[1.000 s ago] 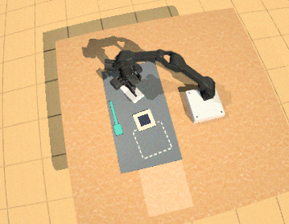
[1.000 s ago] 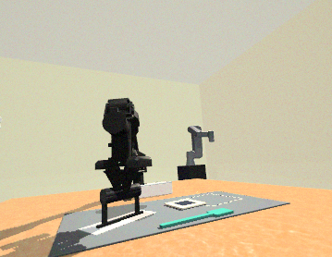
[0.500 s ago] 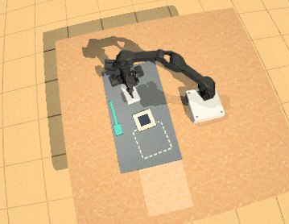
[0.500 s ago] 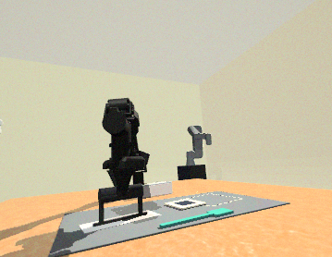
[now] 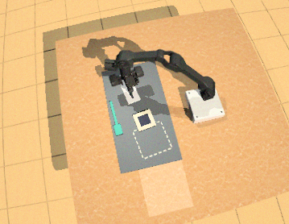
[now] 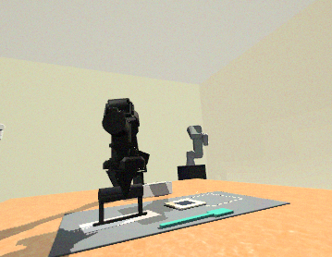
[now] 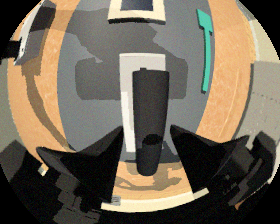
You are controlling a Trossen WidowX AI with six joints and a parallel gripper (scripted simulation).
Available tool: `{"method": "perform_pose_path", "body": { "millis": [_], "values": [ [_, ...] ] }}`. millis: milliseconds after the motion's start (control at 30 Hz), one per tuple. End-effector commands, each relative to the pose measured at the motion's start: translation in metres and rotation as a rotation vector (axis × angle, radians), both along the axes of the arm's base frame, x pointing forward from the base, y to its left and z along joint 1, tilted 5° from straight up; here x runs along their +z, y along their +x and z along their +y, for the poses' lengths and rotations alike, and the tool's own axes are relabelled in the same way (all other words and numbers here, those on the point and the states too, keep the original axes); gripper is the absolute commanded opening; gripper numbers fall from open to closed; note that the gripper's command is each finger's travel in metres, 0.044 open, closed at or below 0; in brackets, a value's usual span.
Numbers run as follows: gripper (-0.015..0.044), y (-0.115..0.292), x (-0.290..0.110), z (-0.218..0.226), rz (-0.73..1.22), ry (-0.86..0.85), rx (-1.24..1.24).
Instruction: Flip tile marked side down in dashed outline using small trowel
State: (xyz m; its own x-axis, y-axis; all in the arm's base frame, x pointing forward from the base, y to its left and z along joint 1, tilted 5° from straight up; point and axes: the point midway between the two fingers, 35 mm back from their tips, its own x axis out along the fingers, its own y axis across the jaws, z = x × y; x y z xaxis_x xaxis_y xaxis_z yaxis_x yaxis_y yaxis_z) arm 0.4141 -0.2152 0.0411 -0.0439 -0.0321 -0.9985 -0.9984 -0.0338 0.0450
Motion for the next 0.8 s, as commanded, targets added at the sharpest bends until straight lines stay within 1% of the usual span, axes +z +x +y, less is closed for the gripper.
{"method": "perform_pose_path", "body": {
  "millis": [0, 233, 400, 567, 600, 767],
  "values": [
    [0.0270, 0.000, 0.000, 0.000, 0.000, 0.001, -0.004],
    [0.0270, 0.000, 0.001, 0.000, 0.000, 0.001, -0.004],
    [0.0270, -0.001, 0.042, 0.003, 0.000, 0.001, -0.004],
    [0.0270, -0.001, 0.044, 0.003, 0.000, 0.001, -0.004],
    [0.0296, 0.000, 0.048, 0.002, -0.014, -0.007, 0.000],
    [0.0300, 0.001, 0.055, 0.002, -0.020, -0.006, -0.022]
  ]
}}
